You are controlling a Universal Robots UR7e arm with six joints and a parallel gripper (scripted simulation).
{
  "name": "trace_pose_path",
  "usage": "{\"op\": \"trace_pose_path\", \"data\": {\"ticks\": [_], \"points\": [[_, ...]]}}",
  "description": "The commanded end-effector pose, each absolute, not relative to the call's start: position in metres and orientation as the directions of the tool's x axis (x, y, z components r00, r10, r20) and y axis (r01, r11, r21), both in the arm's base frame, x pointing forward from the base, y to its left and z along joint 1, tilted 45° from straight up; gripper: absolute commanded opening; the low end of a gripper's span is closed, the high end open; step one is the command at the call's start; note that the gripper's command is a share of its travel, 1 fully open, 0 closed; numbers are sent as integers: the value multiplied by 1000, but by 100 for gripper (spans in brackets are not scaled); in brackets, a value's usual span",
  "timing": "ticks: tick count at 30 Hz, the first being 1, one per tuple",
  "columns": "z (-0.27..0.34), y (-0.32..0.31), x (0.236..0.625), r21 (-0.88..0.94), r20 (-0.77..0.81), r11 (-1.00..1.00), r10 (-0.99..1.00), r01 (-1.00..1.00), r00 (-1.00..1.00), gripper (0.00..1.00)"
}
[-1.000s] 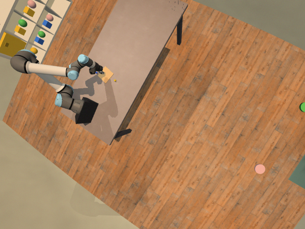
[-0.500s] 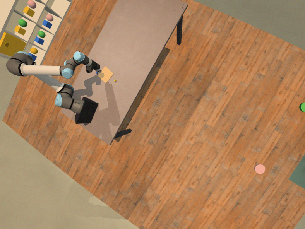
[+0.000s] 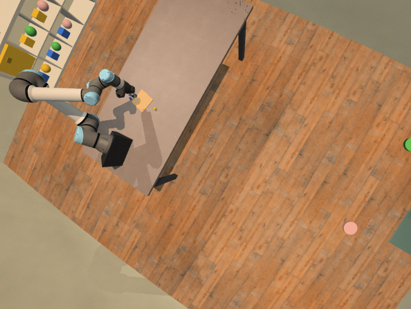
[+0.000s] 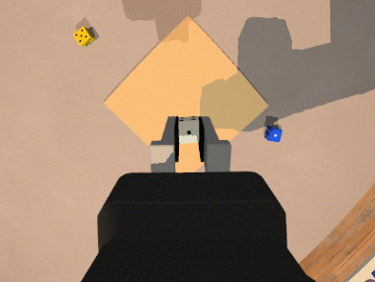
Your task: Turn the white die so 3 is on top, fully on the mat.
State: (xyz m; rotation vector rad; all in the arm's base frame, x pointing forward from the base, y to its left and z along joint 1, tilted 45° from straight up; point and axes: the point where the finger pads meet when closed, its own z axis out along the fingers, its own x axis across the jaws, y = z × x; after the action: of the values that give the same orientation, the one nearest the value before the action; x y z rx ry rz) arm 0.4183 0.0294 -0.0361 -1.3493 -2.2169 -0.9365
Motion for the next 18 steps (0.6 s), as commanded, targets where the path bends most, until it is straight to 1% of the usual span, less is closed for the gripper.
{"op": "trace_pose_path", "data": {"ticks": [1,14,18], "points": [[-37,32,421,355,613,328,626,876,-483,34],[-37,31,421,417,611,264,627,870,-483,34],[-38,31,419,488,612,181,626,854,-483,34]]}}
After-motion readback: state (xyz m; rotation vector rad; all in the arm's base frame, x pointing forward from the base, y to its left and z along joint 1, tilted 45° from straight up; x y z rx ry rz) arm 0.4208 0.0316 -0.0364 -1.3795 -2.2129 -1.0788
